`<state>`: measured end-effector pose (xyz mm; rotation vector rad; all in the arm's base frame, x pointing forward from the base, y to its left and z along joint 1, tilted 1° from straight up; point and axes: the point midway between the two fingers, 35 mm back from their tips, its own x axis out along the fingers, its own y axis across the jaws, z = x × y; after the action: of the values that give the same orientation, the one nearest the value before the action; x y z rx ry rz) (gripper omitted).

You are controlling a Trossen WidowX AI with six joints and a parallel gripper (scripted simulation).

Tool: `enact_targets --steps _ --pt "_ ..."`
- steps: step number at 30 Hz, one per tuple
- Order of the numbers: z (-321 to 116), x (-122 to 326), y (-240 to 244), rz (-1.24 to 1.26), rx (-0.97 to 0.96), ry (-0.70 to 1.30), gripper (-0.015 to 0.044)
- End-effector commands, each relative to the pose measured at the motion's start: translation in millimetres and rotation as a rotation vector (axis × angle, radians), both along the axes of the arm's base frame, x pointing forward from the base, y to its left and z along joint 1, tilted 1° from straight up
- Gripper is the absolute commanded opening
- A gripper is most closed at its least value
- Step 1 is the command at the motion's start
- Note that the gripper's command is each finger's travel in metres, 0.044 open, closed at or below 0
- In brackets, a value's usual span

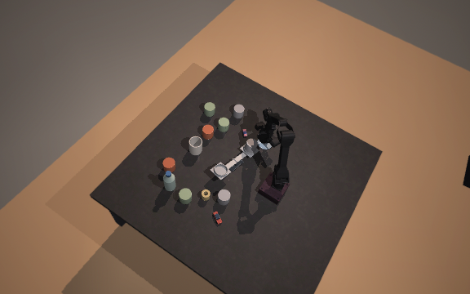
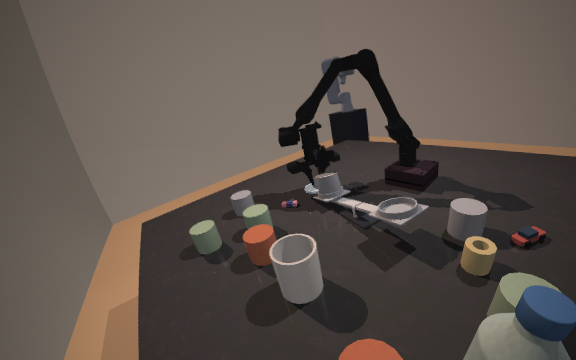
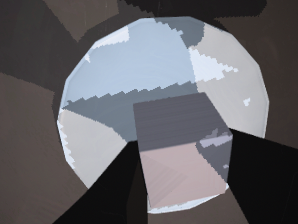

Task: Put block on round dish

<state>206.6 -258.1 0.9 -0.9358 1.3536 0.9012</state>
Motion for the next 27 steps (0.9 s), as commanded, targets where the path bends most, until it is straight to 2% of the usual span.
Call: enact_targets --steps 1,16,20,27 --pt "0 0 0 0.000 -0.001 -0.001 0.0053" --pt "10 0 -1 0.000 -0.001 0.000 0.0440" --pt "55 -1 0 0.003 -0.001 0.001 0.0440" --pt "58 -1 0 0.003 -0.001 0.002 0.0440"
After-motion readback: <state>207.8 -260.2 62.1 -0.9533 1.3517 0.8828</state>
